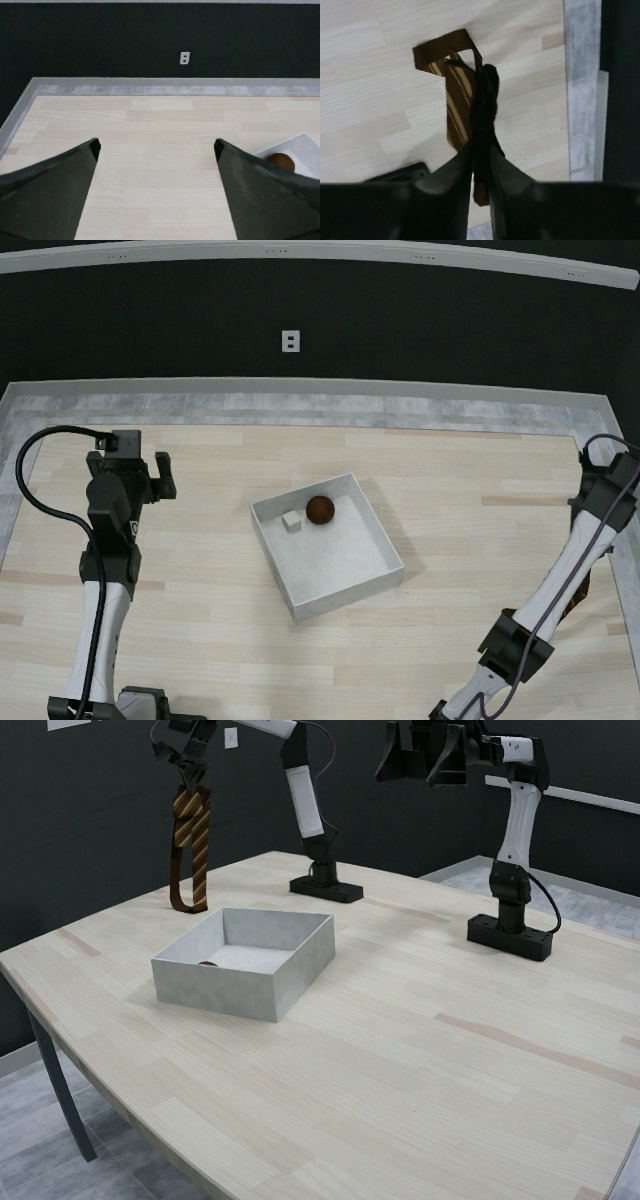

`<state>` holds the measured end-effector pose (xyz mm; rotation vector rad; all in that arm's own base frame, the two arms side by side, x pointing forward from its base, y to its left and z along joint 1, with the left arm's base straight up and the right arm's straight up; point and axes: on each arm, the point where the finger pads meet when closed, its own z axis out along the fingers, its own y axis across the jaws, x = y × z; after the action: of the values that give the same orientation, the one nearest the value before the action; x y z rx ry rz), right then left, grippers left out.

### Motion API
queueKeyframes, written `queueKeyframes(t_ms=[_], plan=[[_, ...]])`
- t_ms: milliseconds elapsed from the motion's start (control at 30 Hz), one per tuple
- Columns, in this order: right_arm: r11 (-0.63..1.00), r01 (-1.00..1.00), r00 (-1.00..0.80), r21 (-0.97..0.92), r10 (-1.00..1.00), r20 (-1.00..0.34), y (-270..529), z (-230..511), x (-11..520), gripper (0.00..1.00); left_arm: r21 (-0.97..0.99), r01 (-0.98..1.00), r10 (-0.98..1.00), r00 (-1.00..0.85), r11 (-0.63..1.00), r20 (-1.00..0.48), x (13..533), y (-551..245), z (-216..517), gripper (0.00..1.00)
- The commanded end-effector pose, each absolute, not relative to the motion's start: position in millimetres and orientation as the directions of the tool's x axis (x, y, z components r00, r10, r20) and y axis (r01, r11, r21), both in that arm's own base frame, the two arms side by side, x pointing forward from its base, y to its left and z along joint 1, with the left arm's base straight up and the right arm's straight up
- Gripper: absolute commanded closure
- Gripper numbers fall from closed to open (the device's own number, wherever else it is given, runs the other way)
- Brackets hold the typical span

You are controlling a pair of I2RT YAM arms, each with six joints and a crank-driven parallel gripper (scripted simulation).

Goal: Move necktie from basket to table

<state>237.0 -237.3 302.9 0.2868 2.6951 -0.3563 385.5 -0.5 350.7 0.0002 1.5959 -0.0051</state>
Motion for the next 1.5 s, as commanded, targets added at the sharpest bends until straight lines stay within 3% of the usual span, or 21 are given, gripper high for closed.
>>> queueKeyframes(t_ms=[0, 933, 1467], plan=[[0.980, 0.189, -0.974, -0.069, 0.178, -0.138, -257.3, 312.3, 228.4, 0.95, -0.003, 0.003, -0.003, -0.025, 1.000, -1.000, 385.5, -0.5, 350.7, 0.00], [0.980, 0.173, -0.980, -0.102, 0.161, -0.116, -296.8, 307.8, 208.8, 0.95, -0.003, 0.003, -0.003, -0.025, 1.000, -1.000, 385.5, -0.5, 350.7, 0.00], [0.985, 0.171, -0.985, -0.001, 0.171, -0.006, -296.3, 234.1, 208.8, 0.95, -0.003, 0.003, -0.003, -0.025, 1.000, -1.000, 385.5, -0.5, 350.7, 0.00]])
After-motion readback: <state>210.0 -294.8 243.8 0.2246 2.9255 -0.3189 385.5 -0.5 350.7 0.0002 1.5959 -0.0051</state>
